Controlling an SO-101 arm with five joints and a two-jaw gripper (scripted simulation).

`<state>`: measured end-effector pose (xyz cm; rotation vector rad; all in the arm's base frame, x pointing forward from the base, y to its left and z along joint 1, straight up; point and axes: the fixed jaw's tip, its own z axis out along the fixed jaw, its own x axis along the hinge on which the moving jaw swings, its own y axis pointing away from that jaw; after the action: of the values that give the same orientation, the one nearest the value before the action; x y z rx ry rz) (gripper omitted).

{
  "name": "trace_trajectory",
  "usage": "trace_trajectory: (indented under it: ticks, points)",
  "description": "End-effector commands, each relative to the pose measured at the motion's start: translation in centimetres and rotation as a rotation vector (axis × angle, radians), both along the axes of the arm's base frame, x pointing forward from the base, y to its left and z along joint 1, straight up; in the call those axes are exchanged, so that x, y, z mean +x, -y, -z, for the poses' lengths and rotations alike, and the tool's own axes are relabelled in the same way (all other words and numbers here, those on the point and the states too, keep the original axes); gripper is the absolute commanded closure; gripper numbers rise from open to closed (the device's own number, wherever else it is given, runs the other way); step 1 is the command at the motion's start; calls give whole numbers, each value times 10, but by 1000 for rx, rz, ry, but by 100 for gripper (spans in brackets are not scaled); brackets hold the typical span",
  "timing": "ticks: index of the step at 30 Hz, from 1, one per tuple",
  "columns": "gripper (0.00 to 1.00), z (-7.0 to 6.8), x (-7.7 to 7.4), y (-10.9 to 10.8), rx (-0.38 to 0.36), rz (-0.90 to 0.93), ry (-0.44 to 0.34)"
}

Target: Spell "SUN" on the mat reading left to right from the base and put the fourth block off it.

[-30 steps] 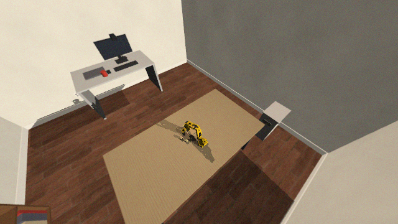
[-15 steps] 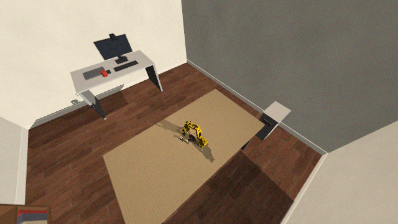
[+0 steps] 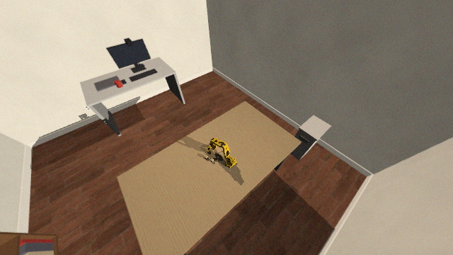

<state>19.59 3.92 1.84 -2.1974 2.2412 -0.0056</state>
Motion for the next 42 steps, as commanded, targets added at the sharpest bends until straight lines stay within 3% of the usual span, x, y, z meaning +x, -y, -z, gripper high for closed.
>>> trace_trajectory:
  ticks: [1, 14, 33, 42]
  points:
    - [88, -12, 10, -3, 17, 0, 76]
    - [84, -12, 10, -3, 17, 0, 76]
    - [68, -12, 10, -3, 17, 0, 76]
    - [67, -12, 10, -3, 17, 0, 76]
